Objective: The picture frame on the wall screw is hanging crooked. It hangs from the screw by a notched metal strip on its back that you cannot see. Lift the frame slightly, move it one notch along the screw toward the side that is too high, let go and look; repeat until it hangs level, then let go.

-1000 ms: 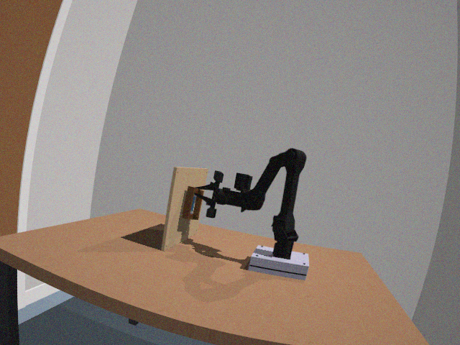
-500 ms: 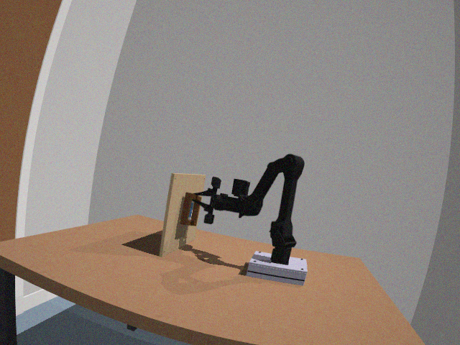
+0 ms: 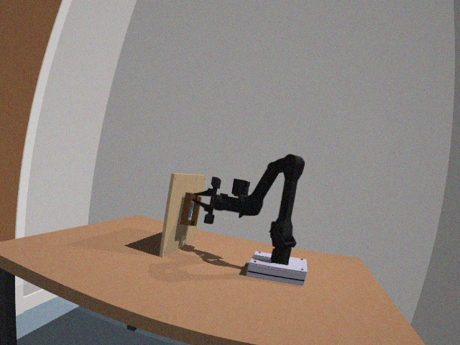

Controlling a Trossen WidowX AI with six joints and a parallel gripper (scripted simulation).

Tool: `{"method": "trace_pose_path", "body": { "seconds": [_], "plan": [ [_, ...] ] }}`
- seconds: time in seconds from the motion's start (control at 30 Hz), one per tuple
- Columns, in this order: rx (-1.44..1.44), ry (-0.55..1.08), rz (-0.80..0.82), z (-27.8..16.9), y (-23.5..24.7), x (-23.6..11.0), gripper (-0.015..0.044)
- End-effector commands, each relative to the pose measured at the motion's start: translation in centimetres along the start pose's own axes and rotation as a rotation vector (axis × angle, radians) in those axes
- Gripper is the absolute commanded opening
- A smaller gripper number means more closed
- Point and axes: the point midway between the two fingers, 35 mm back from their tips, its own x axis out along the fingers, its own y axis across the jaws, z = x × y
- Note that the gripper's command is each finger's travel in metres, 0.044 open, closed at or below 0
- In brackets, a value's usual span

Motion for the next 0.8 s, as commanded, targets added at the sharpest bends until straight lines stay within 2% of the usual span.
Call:
{"method": "trace_pose_path", "body": {
  "seconds": [0.0, 0.77],
  "plan": [
    [-0.013, 0.000, 0.014, 0.02, 0.54, 0.01, 0.0000],
    [-0.013, 0.000, 0.014, 0.01, 0.79, 0.01, 0.0000]
  ]
}}
